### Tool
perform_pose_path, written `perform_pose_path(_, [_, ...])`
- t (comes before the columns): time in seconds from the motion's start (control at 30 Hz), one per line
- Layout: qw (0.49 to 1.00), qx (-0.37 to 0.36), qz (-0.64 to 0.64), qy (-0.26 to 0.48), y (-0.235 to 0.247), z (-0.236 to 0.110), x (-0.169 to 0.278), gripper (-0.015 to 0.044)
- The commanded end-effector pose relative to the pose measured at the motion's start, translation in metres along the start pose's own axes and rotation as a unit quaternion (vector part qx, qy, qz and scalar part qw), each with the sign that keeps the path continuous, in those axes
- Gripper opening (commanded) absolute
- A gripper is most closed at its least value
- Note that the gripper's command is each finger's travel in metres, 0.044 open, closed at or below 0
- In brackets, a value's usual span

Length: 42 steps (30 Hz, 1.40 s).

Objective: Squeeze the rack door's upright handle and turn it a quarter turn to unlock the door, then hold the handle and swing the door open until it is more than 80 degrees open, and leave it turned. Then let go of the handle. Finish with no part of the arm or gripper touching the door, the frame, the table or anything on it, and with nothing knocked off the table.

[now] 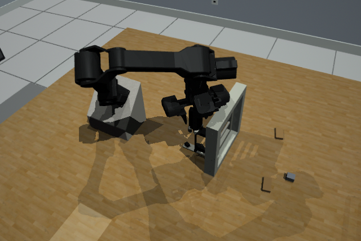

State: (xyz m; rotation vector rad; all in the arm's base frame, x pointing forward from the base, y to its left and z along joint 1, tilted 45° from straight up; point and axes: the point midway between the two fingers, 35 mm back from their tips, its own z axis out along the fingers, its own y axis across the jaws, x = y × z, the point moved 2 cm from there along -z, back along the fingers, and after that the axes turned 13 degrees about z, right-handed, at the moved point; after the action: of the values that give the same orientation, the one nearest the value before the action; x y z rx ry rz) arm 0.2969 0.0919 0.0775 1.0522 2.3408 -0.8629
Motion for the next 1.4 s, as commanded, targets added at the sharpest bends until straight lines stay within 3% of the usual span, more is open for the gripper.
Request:
perform_pose_path(0.0, [0.996, 0.0, -0.088, -0.001, 0.0, 0.0, -0.0004, 0.0299])
perform_pose_path(0.3, [0.952, 0.0, -0.306, -0.001, 0.0, 0.0, -0.0004, 0.0299])
perform_pose_path(0.63, [0.848, 0.0, -0.53, -0.001, 0.0, 0.0, -0.0004, 0.0299])
perform_pose_path(0.97, [0.692, 0.001, -0.722, -0.001, 0.0, 0.0, -0.0004, 0.0299])
perform_pose_path(1.37, [0.45, 0.001, -0.893, 0.0, 0.0, 0.0, -0.0004, 0.0299])
